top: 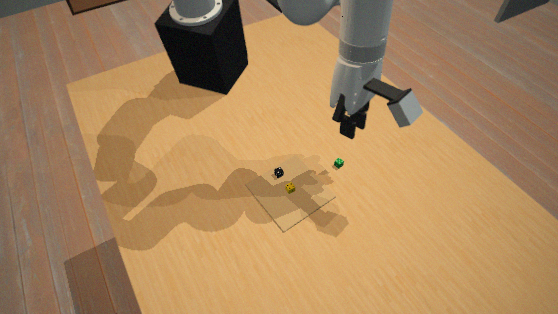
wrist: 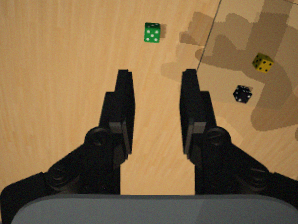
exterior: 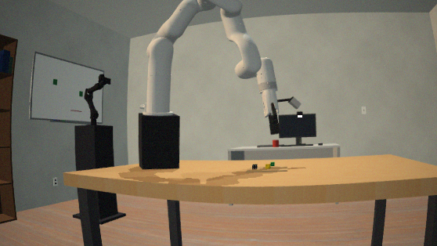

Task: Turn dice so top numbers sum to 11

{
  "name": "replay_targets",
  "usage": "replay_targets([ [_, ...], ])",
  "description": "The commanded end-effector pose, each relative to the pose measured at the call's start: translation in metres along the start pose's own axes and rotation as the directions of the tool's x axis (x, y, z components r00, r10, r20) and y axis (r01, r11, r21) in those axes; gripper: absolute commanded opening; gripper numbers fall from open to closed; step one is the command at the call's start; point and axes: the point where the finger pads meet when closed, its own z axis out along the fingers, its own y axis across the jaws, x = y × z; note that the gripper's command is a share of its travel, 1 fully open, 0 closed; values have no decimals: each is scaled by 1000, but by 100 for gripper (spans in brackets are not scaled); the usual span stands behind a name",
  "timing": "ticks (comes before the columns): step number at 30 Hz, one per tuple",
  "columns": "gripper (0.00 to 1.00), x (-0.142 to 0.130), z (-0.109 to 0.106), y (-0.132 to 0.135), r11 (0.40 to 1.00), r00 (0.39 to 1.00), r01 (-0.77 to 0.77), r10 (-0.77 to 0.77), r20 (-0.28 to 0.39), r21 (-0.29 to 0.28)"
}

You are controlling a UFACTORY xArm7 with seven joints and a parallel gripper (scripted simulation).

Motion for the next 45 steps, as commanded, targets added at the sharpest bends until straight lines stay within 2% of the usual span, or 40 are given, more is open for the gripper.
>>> replay_targets([
  [1, 31, 4, 2, -2, 1000, 994, 1, -5, 108, 30],
  [7, 31, 5, 2, -2, 1000, 993, 1, -5, 116, 31],
  [8, 100, 5, 2, -2, 1000, 993, 1, -5, 116, 31],
  [17, 100, 5, 2, -2, 1000, 993, 0, -3, 116, 31],
  [20, 100, -3, 21, -3, 998, 992, -53, 50, 118, 26],
  [22, 100, -3, 21, -3, 998, 992, -53, 50, 118, 26],
  [25, 100, -14, 46, -3, 992, 985, -126, 123, 119, 15],
  [27, 100, -16, 50, -2, 991, 984, -136, 134, 119, 13],
  [28, 31, -16, 50, -2, 991, 984, -136, 134, 119, 13],
  [45, 31, -16, 50, -2, 991, 984, -136, 134, 119, 13],
])
